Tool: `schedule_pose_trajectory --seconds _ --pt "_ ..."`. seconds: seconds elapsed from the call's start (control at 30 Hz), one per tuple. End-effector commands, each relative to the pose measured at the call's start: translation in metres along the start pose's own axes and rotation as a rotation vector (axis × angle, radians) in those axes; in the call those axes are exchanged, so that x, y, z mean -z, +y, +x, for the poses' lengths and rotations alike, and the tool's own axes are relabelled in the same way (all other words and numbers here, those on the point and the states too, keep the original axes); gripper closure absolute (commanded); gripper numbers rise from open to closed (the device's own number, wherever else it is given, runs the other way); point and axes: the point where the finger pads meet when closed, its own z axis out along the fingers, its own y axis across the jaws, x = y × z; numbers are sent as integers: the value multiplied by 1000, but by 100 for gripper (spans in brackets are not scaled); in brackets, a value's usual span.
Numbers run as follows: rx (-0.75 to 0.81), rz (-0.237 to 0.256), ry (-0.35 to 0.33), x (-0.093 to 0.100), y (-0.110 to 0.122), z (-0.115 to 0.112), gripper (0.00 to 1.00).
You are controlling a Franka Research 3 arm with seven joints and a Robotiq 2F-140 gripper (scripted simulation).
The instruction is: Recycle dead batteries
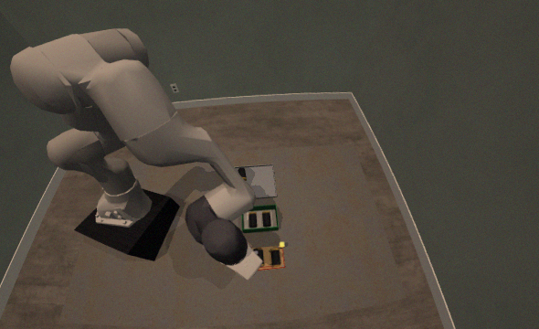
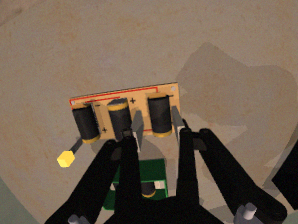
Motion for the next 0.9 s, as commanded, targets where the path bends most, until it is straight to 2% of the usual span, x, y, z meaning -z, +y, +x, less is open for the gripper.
schedule_pose_trajectory --seconds 0.0,0.17,0.3,0.87 --pt "-6 -7 -7 13 3 -1 71" --pt "-6 -7 -7 34 3 -1 71" --pt "-6 -6 -7 43 3 -1 71" --pt "-6 -7 -7 44 3 -1 71"
